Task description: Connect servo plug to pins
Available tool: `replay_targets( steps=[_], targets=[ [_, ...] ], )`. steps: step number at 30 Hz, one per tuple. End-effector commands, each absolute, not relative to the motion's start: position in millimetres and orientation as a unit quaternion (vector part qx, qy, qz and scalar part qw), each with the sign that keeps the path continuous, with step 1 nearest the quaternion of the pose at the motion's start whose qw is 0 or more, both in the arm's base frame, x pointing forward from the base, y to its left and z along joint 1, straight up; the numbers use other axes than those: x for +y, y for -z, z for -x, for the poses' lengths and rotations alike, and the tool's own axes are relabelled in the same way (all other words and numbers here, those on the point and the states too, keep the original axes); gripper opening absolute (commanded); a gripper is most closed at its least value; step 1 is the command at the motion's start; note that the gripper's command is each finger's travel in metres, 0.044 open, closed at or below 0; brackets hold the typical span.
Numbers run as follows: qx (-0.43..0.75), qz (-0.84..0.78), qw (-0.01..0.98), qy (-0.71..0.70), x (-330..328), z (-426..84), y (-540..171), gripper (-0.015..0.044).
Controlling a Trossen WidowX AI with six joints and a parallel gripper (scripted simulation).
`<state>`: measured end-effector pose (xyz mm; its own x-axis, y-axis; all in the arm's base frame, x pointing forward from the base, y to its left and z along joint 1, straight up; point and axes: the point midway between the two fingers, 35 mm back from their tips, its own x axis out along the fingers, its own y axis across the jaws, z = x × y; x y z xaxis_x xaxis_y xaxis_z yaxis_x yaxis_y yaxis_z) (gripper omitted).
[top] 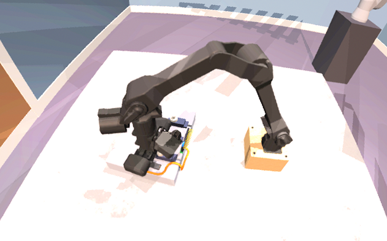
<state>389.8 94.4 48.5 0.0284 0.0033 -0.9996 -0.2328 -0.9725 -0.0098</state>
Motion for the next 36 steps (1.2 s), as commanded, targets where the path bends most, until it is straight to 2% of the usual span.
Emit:
replay_targets(
  steps=[1, 22, 25, 30, 36],
  targets=[
    [0.074, 0.713, 0.083, -0.692, 96.3, -392.5, -43.1, 0.0115],
    [0.074, 0.713, 0.083, -0.692, 96.6, -393.2, -11.0, 0.0115],
    [0.074, 0.713, 0.083, -0.692, 96.6, -393.2, -11.0, 0.0036],
    [0.074, 0.713, 0.083, -0.692, 96.6, -393.2, -11.0, 0.0003],
    [0.074, 0.713, 0.083, -0.692, 96.6, -393.3, -12.1, 0.0]
  ],
)
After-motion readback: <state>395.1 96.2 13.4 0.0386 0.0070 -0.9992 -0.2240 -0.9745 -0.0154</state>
